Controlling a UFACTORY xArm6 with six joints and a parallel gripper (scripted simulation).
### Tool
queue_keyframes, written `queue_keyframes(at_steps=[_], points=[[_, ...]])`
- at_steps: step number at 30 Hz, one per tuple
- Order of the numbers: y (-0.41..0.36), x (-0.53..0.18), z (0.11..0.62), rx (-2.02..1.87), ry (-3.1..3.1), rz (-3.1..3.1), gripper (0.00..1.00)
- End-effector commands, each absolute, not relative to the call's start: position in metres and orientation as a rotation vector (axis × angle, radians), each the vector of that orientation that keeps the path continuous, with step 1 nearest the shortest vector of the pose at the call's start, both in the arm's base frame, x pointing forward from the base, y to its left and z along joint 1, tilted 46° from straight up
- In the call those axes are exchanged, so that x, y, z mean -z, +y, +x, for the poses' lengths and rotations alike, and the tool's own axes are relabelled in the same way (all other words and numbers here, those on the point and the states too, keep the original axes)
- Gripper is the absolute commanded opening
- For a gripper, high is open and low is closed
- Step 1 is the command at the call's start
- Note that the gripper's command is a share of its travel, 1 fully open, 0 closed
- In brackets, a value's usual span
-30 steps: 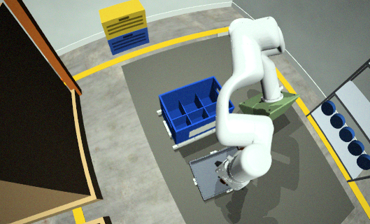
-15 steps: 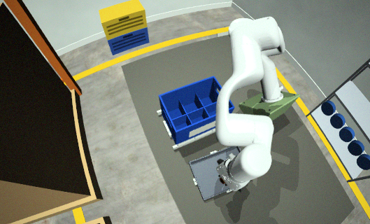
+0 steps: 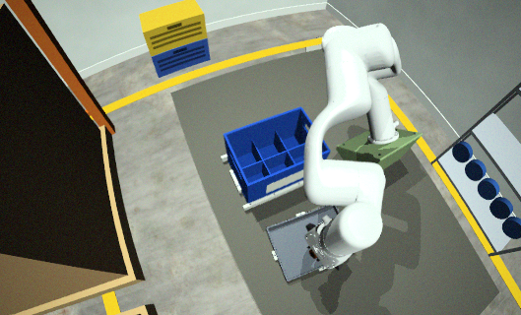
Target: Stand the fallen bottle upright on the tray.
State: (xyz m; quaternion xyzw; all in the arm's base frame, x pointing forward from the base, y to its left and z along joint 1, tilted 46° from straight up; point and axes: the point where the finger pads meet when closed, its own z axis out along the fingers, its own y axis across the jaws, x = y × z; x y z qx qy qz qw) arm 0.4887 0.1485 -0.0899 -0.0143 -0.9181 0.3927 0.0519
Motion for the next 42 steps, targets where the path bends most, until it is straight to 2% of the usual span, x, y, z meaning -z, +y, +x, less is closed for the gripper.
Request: queue_keyframes(at_steps=[1, 24, 42], points=[[0.1503, 0.0884, 0.49, -1.193, -2.799, -0.046, 0.0], [0.1503, 0.0884, 0.49, -1.239, -2.857, -0.399, 0.0], [0.1503, 0.0884, 0.49, -1.241, -2.859, -0.422, 0.0]])
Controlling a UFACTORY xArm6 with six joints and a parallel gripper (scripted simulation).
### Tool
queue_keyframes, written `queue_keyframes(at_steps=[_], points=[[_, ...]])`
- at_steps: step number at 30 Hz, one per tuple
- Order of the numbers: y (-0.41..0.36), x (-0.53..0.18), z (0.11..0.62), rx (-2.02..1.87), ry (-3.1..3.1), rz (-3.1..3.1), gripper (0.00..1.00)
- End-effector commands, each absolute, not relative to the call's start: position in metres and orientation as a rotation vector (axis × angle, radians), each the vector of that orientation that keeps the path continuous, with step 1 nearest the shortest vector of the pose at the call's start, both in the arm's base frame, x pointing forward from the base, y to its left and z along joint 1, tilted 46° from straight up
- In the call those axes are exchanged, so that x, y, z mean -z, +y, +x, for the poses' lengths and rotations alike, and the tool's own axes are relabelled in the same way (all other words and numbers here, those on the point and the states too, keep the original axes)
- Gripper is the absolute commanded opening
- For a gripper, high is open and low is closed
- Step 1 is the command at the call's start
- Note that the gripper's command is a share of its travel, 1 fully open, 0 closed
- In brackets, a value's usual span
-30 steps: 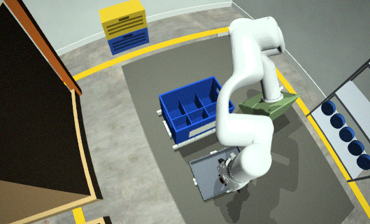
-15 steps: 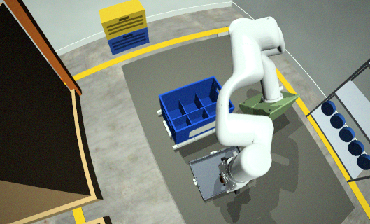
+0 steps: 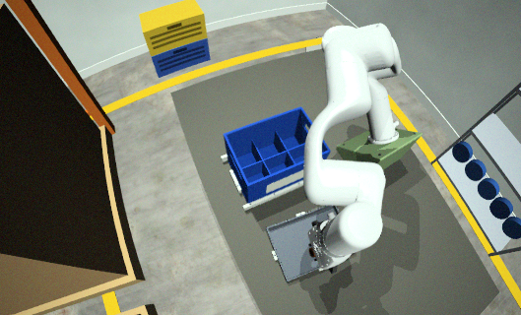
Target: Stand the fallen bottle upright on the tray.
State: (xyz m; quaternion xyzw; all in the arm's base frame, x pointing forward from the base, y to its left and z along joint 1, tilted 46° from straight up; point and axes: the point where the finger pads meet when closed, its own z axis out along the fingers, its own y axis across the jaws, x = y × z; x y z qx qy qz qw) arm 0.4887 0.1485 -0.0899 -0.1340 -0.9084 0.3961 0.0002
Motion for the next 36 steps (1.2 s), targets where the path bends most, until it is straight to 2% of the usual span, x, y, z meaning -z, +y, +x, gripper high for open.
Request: queue_keyframes(at_steps=[1, 36], points=[[0.1503, 0.0884, 0.49, -1.241, -2.859, -0.423, 0.0], [0.1503, 0.0884, 0.49, -1.272, -2.875, -0.818, 0.0]])
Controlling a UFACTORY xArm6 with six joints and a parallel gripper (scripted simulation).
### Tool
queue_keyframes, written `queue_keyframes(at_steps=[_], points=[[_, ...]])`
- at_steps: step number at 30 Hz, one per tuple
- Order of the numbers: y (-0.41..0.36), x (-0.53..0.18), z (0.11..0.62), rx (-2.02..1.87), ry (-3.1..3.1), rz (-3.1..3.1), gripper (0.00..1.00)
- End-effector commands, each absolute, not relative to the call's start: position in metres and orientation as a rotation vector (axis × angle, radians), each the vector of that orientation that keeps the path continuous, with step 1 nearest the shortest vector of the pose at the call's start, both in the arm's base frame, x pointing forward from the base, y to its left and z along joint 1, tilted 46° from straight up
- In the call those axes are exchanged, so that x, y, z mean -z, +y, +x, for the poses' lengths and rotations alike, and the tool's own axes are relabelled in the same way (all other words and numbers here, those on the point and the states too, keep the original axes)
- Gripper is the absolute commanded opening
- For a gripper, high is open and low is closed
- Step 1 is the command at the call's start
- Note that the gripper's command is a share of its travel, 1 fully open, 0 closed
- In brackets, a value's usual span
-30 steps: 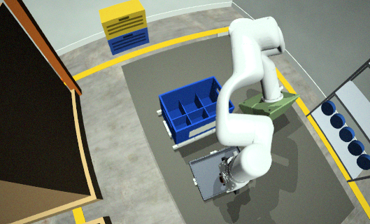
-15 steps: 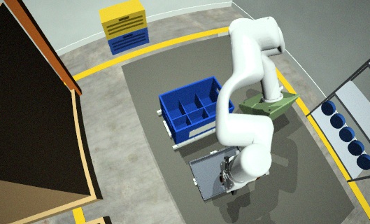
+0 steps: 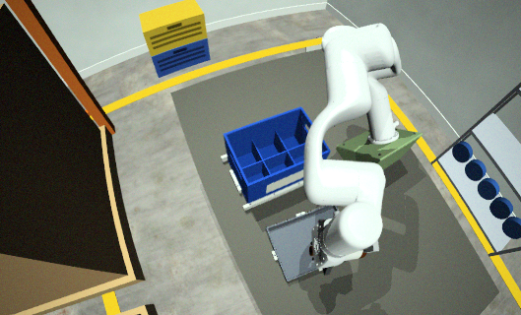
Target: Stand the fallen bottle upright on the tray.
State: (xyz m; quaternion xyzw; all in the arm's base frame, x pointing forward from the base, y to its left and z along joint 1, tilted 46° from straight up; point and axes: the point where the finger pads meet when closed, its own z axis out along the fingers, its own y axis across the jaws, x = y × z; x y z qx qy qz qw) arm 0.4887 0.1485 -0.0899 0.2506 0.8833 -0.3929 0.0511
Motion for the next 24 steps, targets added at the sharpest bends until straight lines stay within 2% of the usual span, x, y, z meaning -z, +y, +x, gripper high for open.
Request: queue_keyframes(at_steps=[1, 24], points=[[0.1503, 0.0884, 0.49, 1.188, 2.686, 0.765, 0.0], [0.1503, 0.0884, 0.49, 1.165, 2.612, 0.89, 0.0]])
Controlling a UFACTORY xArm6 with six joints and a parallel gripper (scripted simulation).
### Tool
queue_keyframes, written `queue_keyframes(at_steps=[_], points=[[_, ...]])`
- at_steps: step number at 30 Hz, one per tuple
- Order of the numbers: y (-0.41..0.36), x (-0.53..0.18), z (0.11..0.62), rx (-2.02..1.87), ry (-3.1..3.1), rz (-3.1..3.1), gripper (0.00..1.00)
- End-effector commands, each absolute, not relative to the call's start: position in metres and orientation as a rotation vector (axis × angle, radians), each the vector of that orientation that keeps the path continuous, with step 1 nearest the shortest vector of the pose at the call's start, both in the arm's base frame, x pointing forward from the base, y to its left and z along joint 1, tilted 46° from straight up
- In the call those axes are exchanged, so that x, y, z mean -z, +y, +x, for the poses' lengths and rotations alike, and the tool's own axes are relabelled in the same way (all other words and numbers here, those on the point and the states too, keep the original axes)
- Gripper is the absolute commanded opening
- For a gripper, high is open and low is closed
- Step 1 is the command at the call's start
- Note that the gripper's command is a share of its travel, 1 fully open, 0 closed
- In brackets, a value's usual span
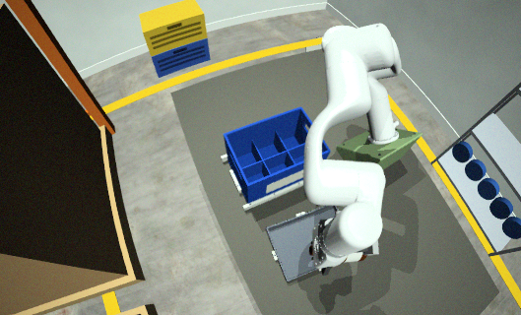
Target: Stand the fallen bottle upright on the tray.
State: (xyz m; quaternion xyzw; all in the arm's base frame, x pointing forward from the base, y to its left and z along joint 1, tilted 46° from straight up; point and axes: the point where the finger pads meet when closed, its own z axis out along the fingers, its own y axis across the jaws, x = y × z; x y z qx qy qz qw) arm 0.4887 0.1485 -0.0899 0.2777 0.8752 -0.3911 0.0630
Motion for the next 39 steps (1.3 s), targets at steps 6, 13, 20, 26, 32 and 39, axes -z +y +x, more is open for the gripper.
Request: queue_keyframes(at_steps=[6, 13, 20, 26, 32, 39], points=[[0.1503, 0.0884, 0.49, 1.144, 2.549, 0.988, 0.0], [0.1503, 0.0884, 0.49, 1.133, 2.517, 1.035, 0.0], [0.1503, 0.0884, 0.49, 1.131, 2.51, 1.044, 0.0], [0.1503, 0.0884, 0.49, 1.131, 2.51, 1.044, 0.0], [0.1503, 0.0884, 0.49, 1.131, 2.51, 1.044, 0.0], [0.1503, 0.0885, 0.4898, 1.135, 2.5, 1.033, 0.0]])
